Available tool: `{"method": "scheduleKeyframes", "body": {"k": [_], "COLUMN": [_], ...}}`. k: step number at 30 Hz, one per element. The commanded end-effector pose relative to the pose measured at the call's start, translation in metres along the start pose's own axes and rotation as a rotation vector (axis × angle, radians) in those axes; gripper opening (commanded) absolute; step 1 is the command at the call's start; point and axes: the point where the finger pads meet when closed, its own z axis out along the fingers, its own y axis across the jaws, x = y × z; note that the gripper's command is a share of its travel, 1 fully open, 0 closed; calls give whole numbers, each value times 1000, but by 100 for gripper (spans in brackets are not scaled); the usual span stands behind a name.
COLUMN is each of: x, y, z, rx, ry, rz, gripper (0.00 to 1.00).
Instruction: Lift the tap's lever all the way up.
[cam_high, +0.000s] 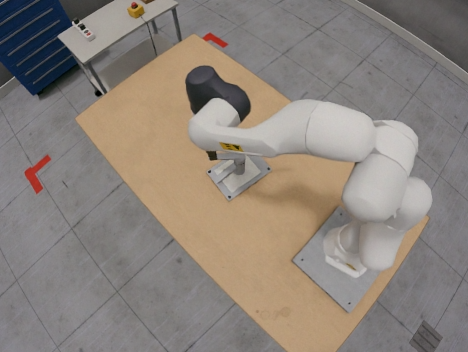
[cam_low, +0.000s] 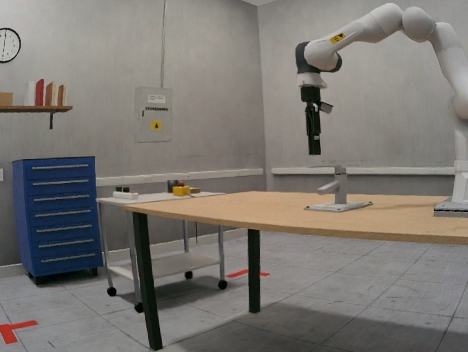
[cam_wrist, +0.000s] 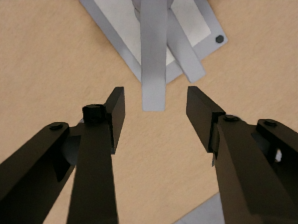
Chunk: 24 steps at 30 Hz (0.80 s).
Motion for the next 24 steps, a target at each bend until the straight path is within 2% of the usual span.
{"method": "scheduleKeyframes", "body": {"k": [1, 9, 24], "x": [-3, -3, -2], "y": [0, 0, 0], "z": [7, 18, 24], "rx": [3, 3, 3], "ry": [-7, -7, -7], "rz": [0, 0, 0], "gripper": [44, 44, 44]}}
